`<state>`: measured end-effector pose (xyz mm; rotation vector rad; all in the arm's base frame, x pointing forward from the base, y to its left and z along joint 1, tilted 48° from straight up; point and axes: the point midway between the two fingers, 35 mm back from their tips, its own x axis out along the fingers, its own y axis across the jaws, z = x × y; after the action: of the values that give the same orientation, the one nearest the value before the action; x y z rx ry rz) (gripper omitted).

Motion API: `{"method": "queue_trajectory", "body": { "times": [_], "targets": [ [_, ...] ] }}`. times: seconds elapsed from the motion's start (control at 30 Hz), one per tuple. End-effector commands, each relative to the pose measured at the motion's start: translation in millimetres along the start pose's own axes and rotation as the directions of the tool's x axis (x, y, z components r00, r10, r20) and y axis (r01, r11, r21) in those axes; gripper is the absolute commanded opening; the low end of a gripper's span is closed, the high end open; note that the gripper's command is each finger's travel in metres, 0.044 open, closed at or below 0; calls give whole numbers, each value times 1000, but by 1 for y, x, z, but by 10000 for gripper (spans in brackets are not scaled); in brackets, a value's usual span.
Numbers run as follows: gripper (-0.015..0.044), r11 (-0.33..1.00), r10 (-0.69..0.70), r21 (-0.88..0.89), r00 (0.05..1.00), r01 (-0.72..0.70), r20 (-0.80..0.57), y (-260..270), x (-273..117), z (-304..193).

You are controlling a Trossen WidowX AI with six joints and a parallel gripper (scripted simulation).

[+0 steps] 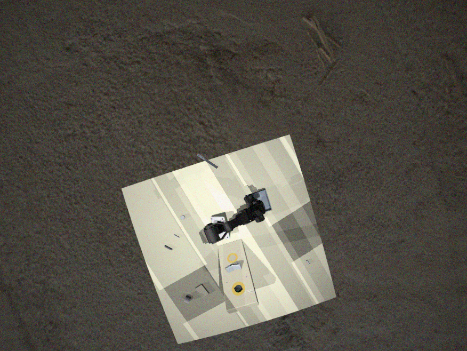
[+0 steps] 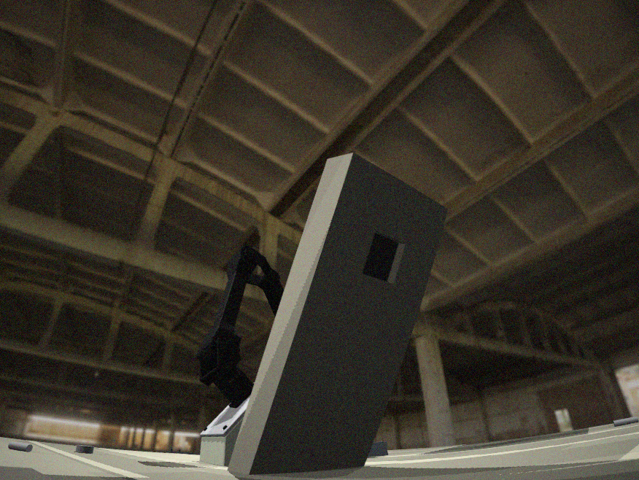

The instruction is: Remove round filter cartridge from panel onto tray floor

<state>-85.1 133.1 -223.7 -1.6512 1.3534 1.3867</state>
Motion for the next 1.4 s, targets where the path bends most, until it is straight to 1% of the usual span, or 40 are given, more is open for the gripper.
{"method": "queue_trajectory", "body": {
  "times": [0.0, 0.03, 0.17, 0.3, 0.37, 0.43, 0.47, 1.37],
  "targets": [
    [420, 1000, 0, -1, 1000, 0, 4, 0, 0, 1],
    [440, 1000, 0, -1, 1000, 0, 4, 0, 0, 1],
    [440, 1000, -1, -1, 1000, 1, 4, 0, -7, 7],
    [440, 1000, -1, 0, 1000, 1, 2, -1, -53, 32],
    [440, 1000, -2, 0, 1000, 2, 1, -1, -61, 35],
    [440, 1000, -2, 0, 1000, 2, 1, -1, -61, 35],
    [440, 1000, 4, 5, 1000, -4, 1, 0, -51, 30],
    [440, 1000, 4, 5, 1000, -4, 1, 0, -51, 30]
  ]
}}
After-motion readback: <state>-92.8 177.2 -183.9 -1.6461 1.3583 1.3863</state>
